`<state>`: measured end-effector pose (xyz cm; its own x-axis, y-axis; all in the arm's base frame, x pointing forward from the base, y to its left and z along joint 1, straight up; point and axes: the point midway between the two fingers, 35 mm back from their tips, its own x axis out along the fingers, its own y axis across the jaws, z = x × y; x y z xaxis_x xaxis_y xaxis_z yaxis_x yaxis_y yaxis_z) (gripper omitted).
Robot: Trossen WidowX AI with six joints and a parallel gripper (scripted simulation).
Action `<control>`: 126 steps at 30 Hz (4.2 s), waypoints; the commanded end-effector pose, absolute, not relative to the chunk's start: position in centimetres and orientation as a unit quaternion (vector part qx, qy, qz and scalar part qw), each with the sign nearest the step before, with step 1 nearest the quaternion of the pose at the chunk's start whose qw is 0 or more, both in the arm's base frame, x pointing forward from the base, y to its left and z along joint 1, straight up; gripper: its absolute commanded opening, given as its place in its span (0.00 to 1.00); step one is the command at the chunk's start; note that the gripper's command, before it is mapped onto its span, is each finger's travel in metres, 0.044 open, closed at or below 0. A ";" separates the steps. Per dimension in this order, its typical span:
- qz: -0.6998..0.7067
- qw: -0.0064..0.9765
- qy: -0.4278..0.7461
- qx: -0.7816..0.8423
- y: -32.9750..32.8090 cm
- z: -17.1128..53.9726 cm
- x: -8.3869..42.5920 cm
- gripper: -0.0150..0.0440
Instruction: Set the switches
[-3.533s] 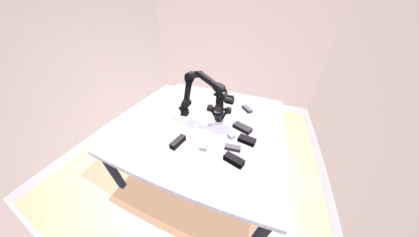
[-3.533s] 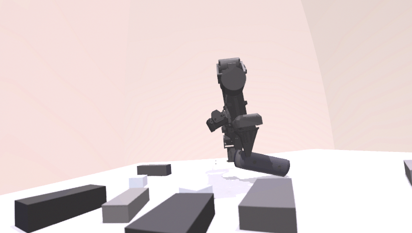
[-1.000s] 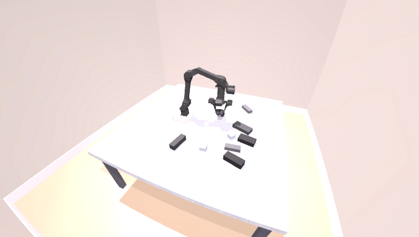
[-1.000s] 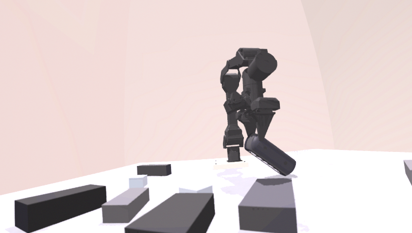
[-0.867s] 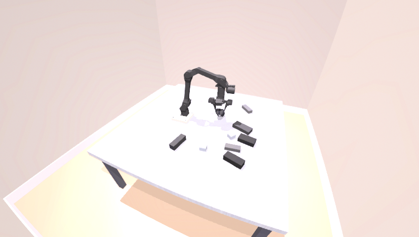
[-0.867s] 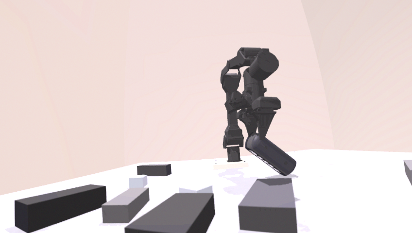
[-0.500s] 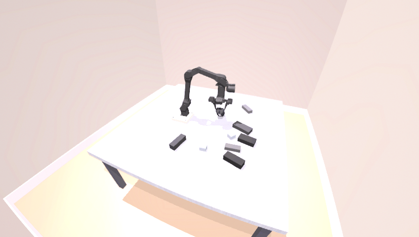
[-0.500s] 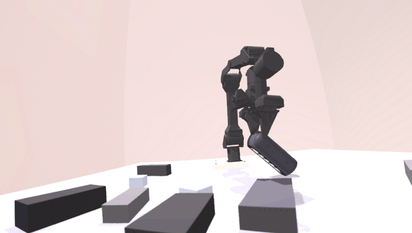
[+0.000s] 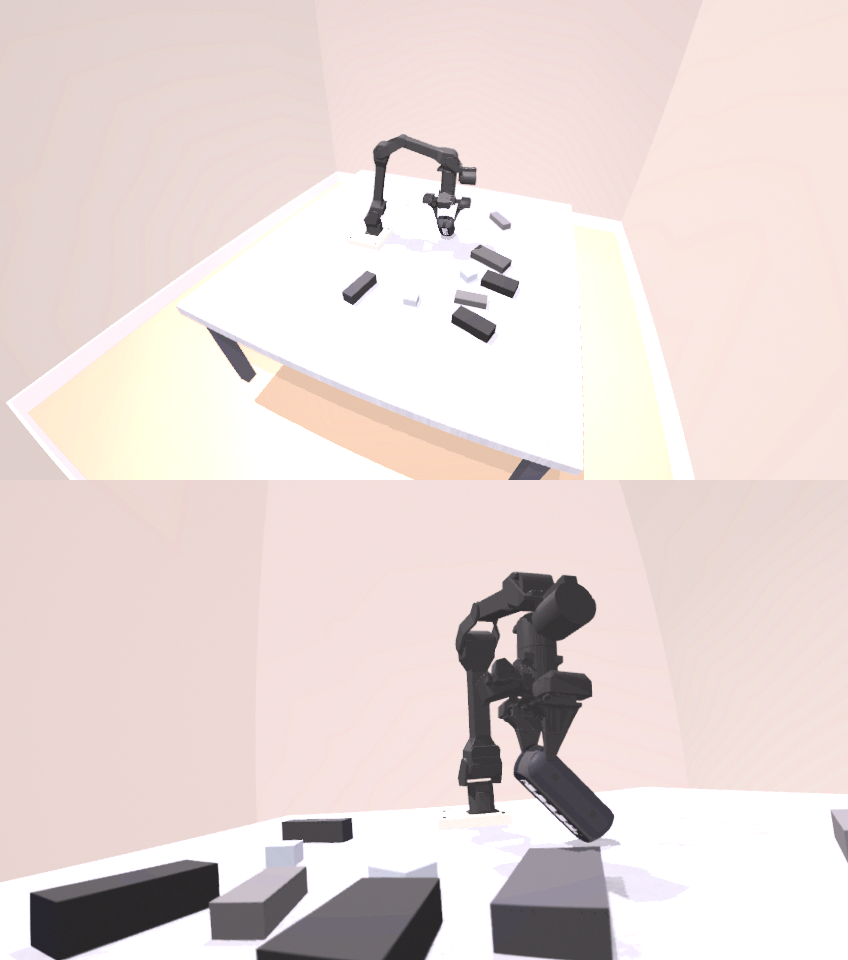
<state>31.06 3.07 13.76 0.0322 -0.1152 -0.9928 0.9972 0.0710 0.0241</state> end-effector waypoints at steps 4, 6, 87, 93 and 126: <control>-0.504 0.555 0.477 0.459 3.8 14.1 31.1 0.82; -0.505 0.556 0.476 0.458 4.0 14.2 31.1 0.82; -0.523 0.575 0.453 0.437 10.6 15.4 30.6 0.82; -0.520 0.572 0.457 0.441 11.1 15.4 30.6 0.82; -0.502 0.553 0.479 0.461 13.6 15.3 30.4 0.82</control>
<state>30.34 13.07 15.70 0.0479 -0.1301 -0.9903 0.9966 0.0734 0.0386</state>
